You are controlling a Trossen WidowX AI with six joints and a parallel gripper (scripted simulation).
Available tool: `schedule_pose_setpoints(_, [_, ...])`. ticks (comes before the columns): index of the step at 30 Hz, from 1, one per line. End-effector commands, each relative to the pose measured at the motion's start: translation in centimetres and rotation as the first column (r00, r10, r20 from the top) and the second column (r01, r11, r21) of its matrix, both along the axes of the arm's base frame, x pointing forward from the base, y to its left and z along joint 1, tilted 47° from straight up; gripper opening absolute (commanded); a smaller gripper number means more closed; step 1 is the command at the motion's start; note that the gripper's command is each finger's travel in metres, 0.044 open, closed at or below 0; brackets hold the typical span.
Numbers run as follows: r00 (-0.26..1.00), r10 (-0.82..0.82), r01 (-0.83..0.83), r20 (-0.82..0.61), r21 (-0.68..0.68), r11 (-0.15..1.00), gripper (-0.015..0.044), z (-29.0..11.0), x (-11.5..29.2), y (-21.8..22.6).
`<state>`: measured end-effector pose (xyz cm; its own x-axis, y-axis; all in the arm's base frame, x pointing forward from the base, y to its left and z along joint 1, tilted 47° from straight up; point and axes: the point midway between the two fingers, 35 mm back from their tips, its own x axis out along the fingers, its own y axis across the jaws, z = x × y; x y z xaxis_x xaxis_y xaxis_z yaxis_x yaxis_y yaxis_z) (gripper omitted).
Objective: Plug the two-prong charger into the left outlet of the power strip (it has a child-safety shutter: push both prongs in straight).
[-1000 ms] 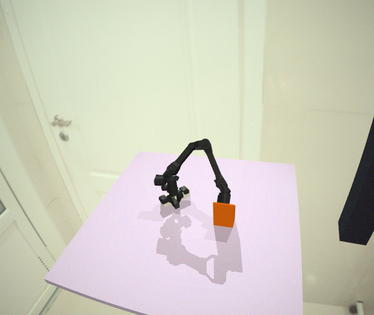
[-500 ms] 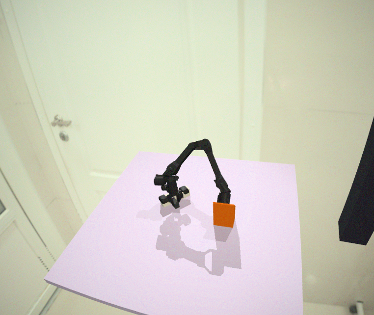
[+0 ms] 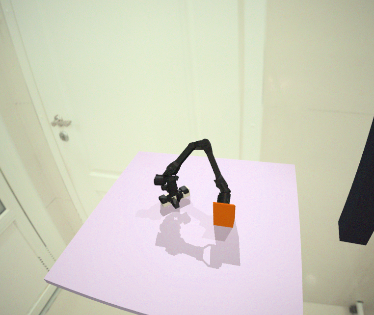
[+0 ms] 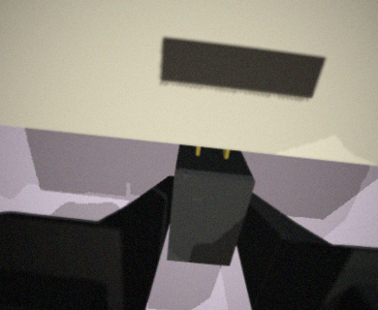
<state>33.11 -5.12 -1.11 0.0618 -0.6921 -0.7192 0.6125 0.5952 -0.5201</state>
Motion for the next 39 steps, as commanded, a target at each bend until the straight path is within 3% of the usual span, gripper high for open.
schedule_pose_setpoints(1, [1.000,0.005,-0.005,-0.002,-0.006,1.000,0.0000,0.18,0.18,-0.08])
schedule_pose_setpoints(39, [1.000,0.005,-0.005,-0.001,-0.006,1.000,0.0000,0.60,0.86,-0.39])
